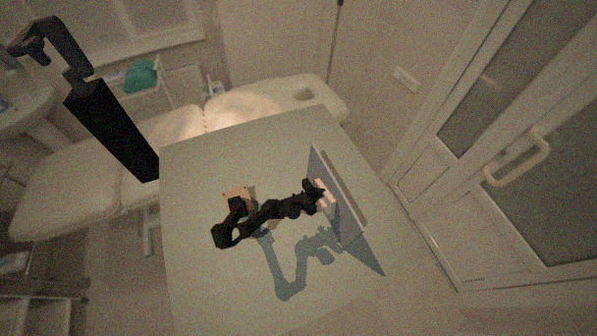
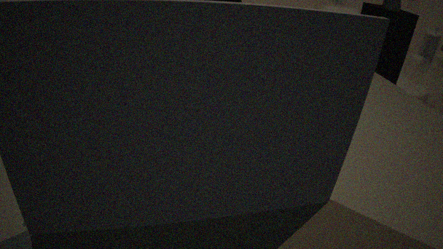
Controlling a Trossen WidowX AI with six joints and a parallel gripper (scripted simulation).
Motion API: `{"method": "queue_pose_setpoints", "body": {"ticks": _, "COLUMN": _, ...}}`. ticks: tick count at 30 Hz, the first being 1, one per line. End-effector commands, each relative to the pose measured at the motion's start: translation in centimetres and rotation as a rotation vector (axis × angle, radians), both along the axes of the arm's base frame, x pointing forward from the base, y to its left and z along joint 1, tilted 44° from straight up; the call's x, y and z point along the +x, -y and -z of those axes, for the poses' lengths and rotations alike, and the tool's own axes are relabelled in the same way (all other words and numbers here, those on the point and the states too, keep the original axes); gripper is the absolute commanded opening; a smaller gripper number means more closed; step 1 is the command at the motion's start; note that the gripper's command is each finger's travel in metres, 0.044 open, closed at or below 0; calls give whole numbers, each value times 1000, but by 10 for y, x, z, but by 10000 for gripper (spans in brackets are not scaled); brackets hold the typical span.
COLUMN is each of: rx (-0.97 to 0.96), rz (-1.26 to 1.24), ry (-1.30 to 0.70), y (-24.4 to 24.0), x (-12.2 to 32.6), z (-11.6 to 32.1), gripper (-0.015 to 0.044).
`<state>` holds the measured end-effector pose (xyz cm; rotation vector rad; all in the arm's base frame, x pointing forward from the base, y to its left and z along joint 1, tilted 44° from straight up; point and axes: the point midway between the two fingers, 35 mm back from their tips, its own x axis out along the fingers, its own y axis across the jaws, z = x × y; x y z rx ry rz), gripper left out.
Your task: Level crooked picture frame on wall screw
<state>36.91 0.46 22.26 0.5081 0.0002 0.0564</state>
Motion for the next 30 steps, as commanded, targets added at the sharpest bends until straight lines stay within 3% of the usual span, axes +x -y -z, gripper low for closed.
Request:
{"method": "queue_pose_setpoints", "body": {"ticks": 1, "rx": 2, "rz": -13, "ry": 7, "y": -1, "x": 0, "z": -1, "gripper": 0}}
{"method": "queue_pose_setpoints", "body": {"ticks": 30, "rx": 1, "rz": -4, "ry": 4, "y": 5, "x": 0, "z": 2, "gripper": 0}}
